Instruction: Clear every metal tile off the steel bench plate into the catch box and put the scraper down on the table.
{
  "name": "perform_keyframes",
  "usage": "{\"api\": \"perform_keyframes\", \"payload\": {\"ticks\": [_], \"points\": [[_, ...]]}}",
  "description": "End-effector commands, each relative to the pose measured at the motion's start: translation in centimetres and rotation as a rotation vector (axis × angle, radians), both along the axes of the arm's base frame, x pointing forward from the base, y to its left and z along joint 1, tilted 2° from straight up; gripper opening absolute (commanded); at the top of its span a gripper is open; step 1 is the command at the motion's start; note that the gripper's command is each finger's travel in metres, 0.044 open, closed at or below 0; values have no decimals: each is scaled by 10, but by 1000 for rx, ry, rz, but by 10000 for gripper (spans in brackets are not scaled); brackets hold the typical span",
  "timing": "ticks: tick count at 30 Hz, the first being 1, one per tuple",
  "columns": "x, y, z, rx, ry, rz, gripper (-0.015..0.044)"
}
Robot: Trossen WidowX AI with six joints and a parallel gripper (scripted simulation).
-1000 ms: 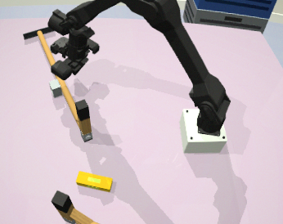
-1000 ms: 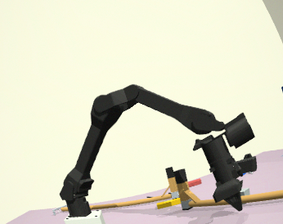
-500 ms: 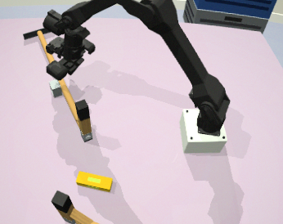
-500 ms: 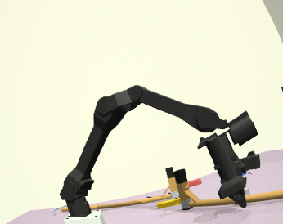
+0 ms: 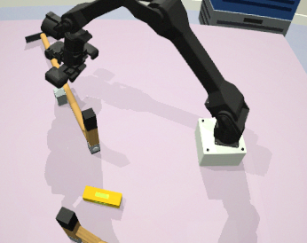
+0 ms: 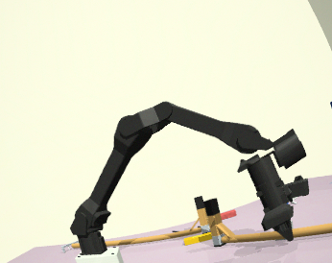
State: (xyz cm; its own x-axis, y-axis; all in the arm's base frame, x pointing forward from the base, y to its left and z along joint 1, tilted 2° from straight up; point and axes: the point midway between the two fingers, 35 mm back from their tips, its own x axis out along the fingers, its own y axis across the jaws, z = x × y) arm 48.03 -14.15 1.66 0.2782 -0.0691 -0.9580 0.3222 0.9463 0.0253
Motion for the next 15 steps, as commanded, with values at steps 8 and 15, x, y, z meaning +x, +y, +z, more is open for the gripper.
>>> {"api": "perform_keyframes", "payload": {"ticks": [8, 15], "points": [[8, 6, -1, -1, 6, -4, 0], [14, 10, 0, 0, 5, -4, 0]]}}
